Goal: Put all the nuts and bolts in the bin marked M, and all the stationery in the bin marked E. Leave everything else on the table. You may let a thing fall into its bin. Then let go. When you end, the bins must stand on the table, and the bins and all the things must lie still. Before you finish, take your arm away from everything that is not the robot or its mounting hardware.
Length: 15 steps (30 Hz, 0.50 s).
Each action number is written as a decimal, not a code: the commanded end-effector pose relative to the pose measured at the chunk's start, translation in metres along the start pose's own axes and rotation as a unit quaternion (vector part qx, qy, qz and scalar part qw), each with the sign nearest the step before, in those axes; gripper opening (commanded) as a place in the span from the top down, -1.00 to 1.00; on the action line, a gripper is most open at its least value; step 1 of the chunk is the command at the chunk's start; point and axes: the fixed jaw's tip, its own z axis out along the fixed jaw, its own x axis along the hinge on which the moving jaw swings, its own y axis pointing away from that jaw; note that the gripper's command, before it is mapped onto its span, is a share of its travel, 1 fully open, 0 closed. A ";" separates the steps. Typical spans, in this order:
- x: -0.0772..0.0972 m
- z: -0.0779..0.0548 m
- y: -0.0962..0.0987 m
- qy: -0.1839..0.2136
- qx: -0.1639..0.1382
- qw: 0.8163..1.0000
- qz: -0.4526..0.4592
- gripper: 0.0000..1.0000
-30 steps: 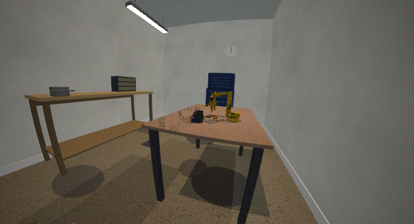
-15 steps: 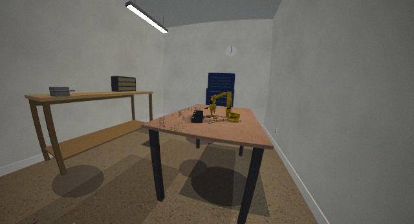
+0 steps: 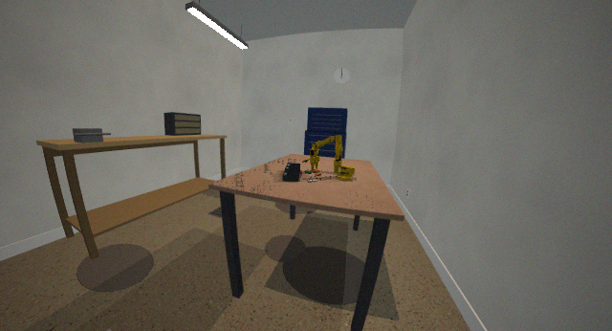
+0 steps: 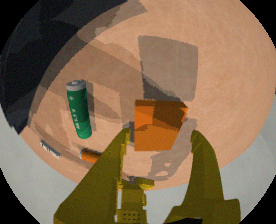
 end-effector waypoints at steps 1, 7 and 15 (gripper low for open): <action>-0.003 -0.002 -0.002 -0.012 0.000 1.000 0.001 0.30; 0.000 0.003 -0.001 0.001 0.000 1.000 0.001 0.30; 0.000 0.003 -0.001 0.001 0.000 1.000 0.001 0.30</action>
